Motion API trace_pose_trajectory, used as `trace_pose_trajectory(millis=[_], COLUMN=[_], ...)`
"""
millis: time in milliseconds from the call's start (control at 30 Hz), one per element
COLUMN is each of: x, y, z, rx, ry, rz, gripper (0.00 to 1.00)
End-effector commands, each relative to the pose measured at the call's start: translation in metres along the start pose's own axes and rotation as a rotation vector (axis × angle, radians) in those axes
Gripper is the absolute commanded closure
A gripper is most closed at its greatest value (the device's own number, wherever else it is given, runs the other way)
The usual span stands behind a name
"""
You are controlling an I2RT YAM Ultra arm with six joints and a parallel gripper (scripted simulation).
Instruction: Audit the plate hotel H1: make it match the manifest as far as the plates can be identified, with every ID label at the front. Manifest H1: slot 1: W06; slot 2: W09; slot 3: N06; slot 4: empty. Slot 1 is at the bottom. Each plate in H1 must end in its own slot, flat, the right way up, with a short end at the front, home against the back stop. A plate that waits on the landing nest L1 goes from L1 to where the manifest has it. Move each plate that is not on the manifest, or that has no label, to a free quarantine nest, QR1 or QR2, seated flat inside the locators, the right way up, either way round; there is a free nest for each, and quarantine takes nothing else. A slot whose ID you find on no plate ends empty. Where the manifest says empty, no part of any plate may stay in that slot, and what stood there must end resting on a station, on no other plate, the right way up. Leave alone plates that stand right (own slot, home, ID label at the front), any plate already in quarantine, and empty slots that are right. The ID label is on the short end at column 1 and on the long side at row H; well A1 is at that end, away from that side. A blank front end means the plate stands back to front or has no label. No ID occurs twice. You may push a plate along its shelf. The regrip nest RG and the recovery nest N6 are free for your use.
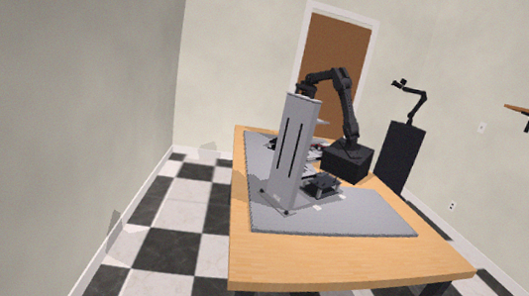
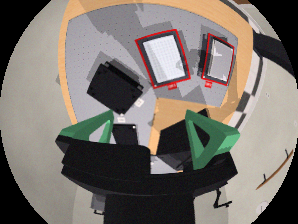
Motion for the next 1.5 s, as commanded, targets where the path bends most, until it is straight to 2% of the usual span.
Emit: trace_pose_trajectory(millis=[0, 133, 200, 600, 700, 1467], x=[0.005, 0.009, 0.015, 0.042, 0.043, 0.09], y=[0.009, 0.007, 0.018, 0.045, 0.043, 0.093], z=[-0.008, -0.01, -0.008, -0.006, -0.007, -0.002], rx=[-0.034, -0.045, -0.055, -0.119, -0.124, -0.235], ry=[-0.057, -0.071, -0.076, -0.134, -0.142, -0.239], rz=[-0.063, -0.077, -0.123, -0.304, -0.307, -0.637], gripper=[0.0, 0.0, 0.0, 0.0, 0.0, 0.0])
Point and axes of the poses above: the point where the finger pads meet when closed, its own z axis out along the fingers, its own y axis across the jaws, x = y × z, the point moved 6 cm from there along -z, back along the fingers, and after that the axes turned 10 degrees about -z, right-handed, at the moved point
